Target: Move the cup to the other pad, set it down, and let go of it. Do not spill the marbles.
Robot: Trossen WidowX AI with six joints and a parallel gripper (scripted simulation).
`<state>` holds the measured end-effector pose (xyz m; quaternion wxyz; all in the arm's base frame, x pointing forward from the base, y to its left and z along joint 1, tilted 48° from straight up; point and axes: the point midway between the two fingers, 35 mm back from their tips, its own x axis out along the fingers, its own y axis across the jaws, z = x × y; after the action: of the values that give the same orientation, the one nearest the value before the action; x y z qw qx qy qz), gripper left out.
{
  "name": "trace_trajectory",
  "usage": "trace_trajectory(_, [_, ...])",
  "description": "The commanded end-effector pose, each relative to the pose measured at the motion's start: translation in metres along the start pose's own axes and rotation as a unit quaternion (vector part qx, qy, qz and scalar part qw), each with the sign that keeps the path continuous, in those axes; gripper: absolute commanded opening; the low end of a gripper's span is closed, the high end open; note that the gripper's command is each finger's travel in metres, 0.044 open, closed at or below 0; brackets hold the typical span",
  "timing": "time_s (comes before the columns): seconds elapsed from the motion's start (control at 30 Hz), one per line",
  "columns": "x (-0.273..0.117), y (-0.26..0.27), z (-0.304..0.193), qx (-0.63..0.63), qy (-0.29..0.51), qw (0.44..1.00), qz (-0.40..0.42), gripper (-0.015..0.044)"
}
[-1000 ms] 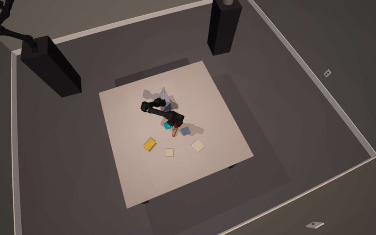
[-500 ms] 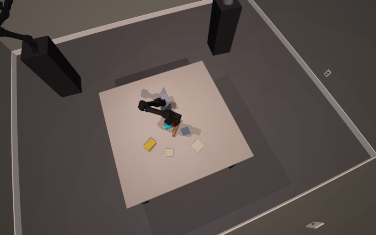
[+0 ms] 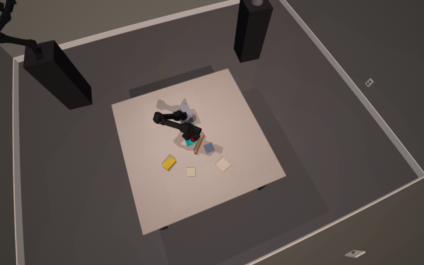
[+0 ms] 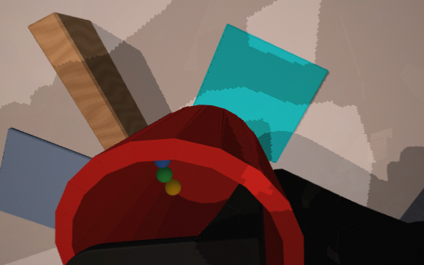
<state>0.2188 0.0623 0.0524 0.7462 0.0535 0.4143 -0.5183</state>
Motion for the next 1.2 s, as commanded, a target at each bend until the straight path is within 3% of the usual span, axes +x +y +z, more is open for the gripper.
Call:
trace_trajectory(0.0, [-0.001,-0.007,0.004,-0.001,-0.002,1.0,0.002,0.0])
trace_trajectory(1.17, [0.014,-0.038,0.014,-0.001,-0.002,1.0,0.001,0.0])
